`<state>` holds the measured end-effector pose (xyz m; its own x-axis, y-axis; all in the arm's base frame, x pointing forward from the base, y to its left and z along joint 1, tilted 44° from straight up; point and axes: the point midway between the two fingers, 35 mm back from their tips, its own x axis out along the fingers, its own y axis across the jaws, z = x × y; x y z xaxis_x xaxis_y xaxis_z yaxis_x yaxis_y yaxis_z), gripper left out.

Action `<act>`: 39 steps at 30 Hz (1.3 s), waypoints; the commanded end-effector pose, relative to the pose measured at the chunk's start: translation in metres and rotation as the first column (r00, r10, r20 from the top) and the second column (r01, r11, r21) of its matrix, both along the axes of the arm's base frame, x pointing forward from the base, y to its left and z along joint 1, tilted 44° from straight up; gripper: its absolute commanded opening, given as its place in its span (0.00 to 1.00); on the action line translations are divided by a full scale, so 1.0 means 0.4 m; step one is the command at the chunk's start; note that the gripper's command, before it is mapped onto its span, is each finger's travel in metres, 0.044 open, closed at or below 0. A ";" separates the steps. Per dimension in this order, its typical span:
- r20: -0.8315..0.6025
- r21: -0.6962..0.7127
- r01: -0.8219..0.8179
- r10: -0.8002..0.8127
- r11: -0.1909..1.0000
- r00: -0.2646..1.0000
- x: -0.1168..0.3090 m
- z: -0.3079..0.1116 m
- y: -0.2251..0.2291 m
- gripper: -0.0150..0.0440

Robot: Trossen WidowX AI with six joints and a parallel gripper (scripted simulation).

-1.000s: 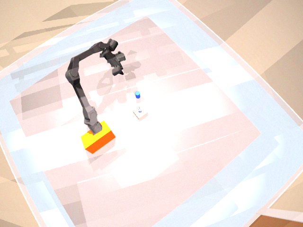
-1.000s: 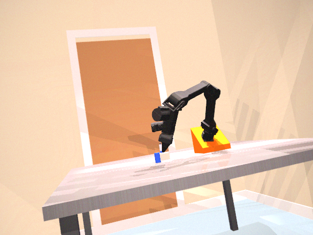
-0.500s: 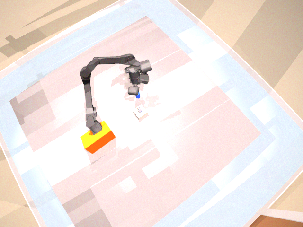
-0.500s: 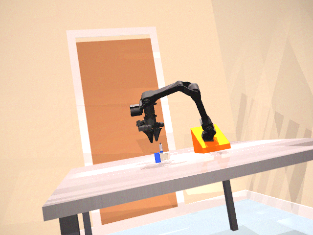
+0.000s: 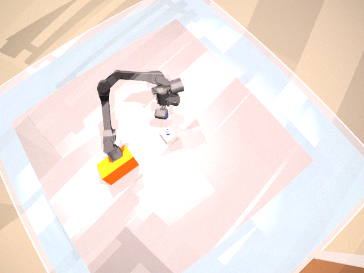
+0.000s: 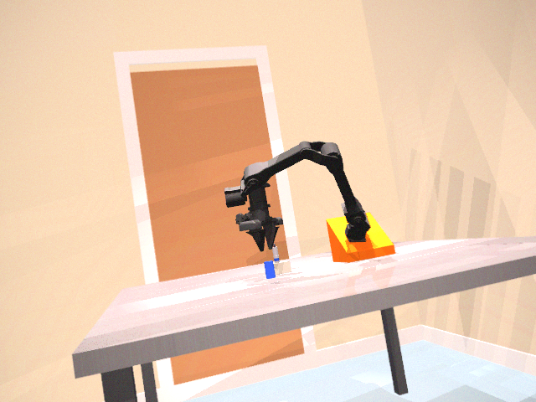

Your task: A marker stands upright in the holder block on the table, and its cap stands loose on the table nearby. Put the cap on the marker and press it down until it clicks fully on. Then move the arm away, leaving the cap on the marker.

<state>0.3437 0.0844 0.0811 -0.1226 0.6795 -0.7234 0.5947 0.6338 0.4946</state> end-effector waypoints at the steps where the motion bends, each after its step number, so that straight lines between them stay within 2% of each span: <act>1: 0.000 0.007 0.008 -0.008 1.000 1.000 -0.001 -0.013 0.014 0.68; 39: 0.000 0.009 0.008 -0.008 1.000 1.000 -0.024 -0.125 0.121 0.68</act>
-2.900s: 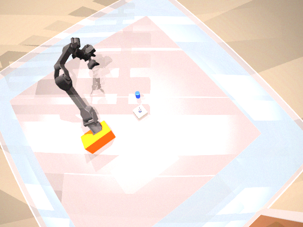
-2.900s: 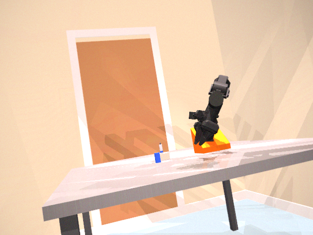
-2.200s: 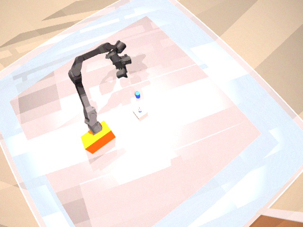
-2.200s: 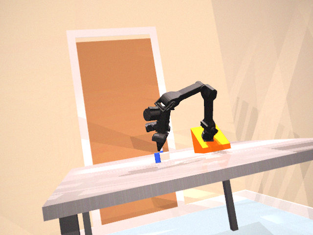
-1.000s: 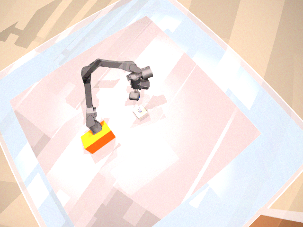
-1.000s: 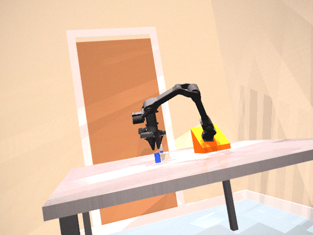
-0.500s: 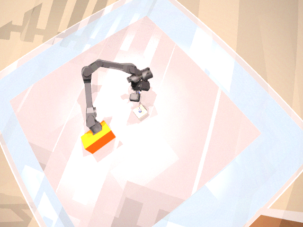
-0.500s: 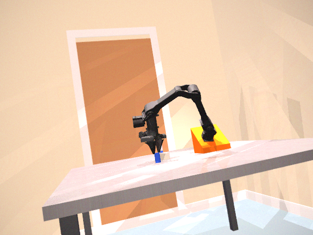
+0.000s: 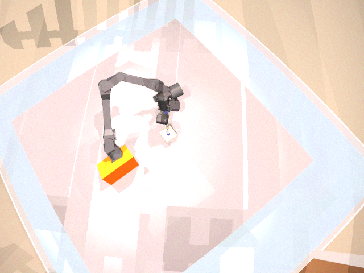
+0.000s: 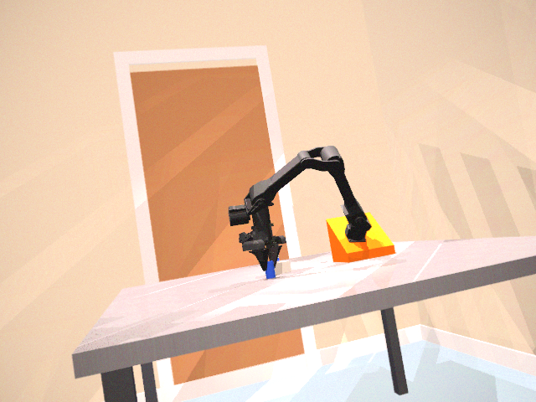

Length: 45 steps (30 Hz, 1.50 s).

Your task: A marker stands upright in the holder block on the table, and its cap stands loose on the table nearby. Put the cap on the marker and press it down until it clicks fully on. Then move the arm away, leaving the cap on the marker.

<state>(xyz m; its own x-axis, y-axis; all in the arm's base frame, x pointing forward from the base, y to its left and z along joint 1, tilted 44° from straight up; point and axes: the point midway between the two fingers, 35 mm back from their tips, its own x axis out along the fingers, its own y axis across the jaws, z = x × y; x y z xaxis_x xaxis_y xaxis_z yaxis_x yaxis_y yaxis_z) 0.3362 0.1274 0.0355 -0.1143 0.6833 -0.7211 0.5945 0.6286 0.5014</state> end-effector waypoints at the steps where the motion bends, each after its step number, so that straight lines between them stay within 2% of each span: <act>1: -0.007 0.005 0.003 -0.003 1.000 1.000 -0.006 -0.014 0.016 0.68; 4: -0.007 0.006 0.003 -0.002 1.000 1.000 -0.007 -0.018 0.020 0.68; 8: -0.007 0.006 0.003 -0.002 1.000 1.000 -0.007 -0.018 0.020 0.51; 17: -0.007 0.005 0.003 -0.002 1.000 1.000 -0.008 -0.019 0.019 0.40; 20: -0.007 0.005 0.003 -0.003 1.000 1.000 -0.006 -0.011 0.011 0.27; 21: -0.007 0.004 0.003 -0.003 1.000 1.000 -0.004 -0.006 0.006 0.25; 38: -0.006 0.002 0.002 -0.002 1.000 1.000 0.010 0.085 -0.083 0.25; 45: -0.005 -0.004 0.005 -0.005 1.000 1.000 0.008 0.078 -0.122 0.25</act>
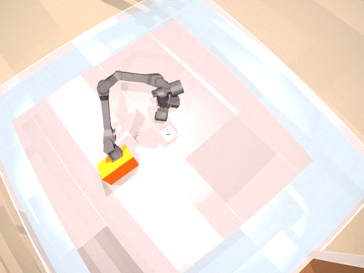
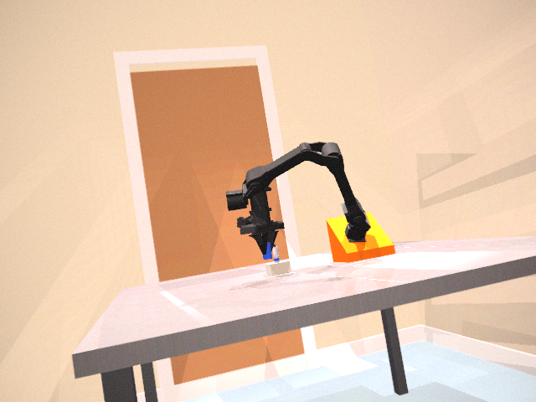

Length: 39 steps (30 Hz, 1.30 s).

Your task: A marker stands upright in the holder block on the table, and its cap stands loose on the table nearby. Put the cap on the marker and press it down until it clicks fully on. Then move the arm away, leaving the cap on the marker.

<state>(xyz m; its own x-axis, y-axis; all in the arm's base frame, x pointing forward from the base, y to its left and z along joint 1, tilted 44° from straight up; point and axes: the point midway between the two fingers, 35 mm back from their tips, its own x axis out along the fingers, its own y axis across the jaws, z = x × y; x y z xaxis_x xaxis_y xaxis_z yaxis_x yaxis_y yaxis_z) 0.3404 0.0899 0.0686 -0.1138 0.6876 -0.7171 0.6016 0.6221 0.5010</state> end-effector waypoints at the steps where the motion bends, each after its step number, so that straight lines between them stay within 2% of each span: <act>1: 0.001 -0.011 -0.002 0.002 1.000 1.000 -0.003 -0.007 -0.038 0.25; 31: -0.004 -0.014 -0.003 0.003 1.000 1.000 -0.079 -0.073 -0.308 0.25; 39: -0.003 -0.011 -0.004 0.004 1.000 1.000 -0.086 -0.081 -0.311 0.25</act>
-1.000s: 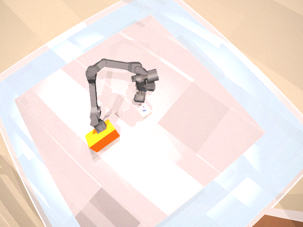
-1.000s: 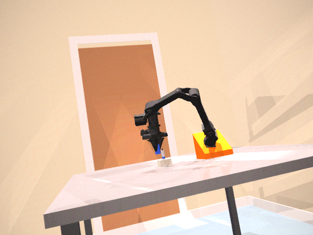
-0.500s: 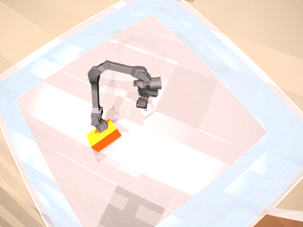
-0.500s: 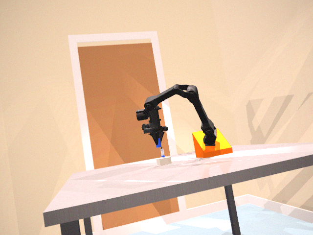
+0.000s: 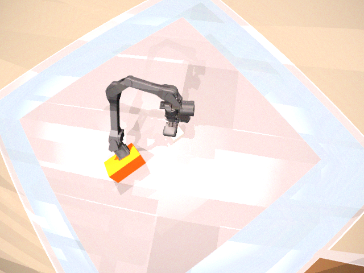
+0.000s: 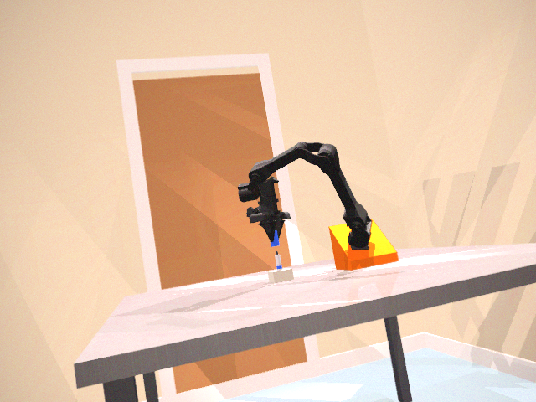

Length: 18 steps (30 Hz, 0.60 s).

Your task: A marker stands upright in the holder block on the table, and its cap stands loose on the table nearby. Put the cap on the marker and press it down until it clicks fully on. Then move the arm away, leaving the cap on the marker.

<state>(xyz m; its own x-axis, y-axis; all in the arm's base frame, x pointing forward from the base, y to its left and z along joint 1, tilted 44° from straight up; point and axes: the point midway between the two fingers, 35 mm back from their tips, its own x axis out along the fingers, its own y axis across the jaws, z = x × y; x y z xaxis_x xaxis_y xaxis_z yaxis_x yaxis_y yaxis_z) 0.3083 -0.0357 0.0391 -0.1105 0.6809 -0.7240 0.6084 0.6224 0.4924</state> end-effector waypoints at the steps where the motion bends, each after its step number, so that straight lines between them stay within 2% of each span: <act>1: 0.000 0.000 -0.012 0.012 1.000 1.000 -0.006 -0.009 0.005 0.25; 18: 0.001 -0.001 -0.012 0.012 1.000 1.000 -0.009 -0.048 0.041 0.25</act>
<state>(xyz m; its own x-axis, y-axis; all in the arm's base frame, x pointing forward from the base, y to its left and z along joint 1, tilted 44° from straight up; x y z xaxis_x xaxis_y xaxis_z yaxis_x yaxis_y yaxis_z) 0.3052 -0.0247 0.0244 -0.1189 0.6754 -0.7278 0.5956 0.6350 0.4920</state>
